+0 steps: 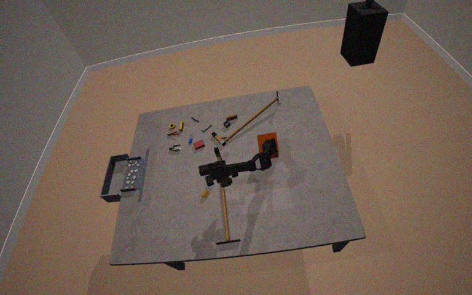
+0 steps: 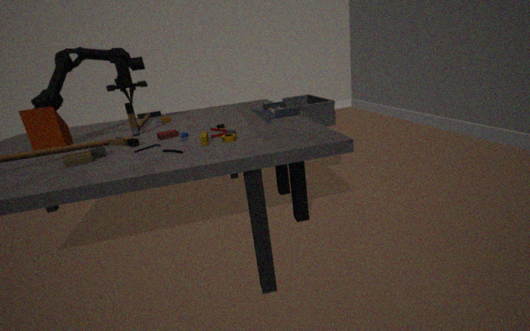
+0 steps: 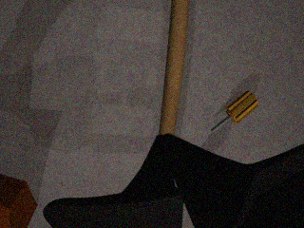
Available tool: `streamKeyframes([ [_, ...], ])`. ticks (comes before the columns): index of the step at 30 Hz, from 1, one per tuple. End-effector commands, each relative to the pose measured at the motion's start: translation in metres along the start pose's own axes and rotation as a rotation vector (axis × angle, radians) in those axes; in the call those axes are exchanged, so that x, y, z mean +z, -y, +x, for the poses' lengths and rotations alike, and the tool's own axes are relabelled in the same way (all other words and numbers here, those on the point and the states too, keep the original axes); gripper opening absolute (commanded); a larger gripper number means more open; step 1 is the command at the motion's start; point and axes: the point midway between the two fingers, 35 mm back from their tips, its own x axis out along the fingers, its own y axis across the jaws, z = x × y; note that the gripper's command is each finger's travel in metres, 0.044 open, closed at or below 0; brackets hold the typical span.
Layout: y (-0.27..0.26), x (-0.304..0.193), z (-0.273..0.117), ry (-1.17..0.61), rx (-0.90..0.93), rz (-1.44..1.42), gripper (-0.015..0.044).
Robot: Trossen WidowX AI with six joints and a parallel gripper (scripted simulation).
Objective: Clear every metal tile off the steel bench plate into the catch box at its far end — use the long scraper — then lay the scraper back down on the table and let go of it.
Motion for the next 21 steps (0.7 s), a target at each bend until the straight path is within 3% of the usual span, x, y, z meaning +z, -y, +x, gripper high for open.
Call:
streamKeyframes([
  [1, -0.010, 0.002, -0.016, 0.003, -0.006, 0.064, 0.0000],
  [8, -0.031, 0.005, -0.041, 0.007, -0.002, 0.193, 0.0000],
  [21, -0.026, 0.002, -0.017, -0.003, 0.000, 0.192, 0.0000],
])
